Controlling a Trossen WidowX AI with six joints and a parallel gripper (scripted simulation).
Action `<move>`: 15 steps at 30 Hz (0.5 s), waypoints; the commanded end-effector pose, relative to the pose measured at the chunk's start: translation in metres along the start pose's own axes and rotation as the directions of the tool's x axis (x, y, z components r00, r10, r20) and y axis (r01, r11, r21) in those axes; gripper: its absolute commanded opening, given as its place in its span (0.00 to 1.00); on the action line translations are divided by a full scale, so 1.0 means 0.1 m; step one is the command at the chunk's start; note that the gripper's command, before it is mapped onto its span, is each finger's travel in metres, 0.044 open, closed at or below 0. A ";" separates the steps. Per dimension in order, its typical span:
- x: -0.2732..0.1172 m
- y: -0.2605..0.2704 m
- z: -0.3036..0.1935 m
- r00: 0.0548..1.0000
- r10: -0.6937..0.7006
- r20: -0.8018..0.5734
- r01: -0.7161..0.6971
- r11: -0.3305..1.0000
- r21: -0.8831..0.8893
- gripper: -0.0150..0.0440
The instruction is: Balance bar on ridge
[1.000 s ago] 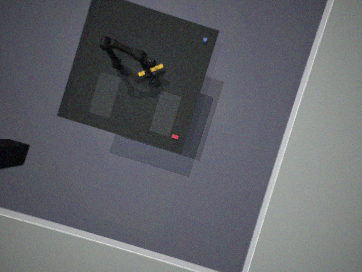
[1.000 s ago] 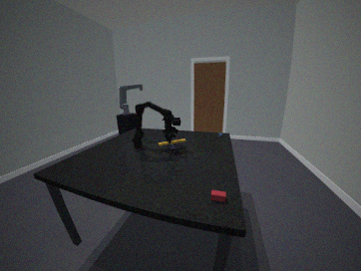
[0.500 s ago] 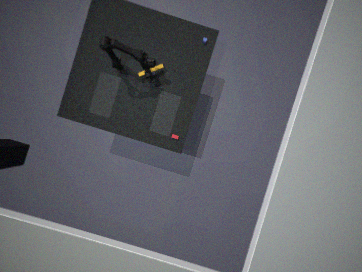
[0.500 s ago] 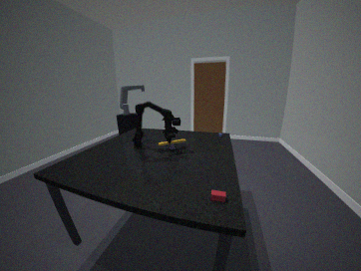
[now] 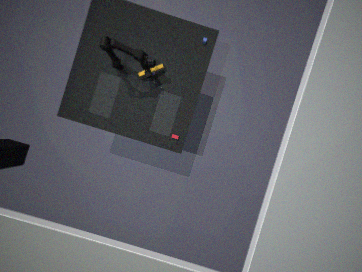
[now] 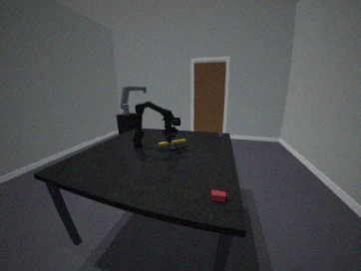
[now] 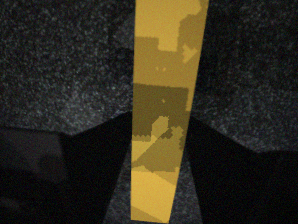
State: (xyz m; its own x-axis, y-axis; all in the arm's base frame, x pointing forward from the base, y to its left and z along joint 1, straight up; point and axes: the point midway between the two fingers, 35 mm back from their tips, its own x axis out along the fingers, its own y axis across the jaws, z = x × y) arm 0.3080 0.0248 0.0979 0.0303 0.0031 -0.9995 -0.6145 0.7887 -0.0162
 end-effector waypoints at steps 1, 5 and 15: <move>0.00 0.00 0.00 1.000 0.000 0.000 0.000 1.000 0.000 0.54; 0.00 0.00 0.00 1.000 0.000 0.000 0.000 1.000 0.000 0.55; 0.00 0.00 0.00 1.000 0.000 0.000 0.000 1.000 0.000 0.57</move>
State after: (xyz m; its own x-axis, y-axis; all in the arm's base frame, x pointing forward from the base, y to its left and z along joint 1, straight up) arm 0.3080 0.0248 0.0978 0.0302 0.0031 -0.9995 -0.6145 0.7887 -0.0161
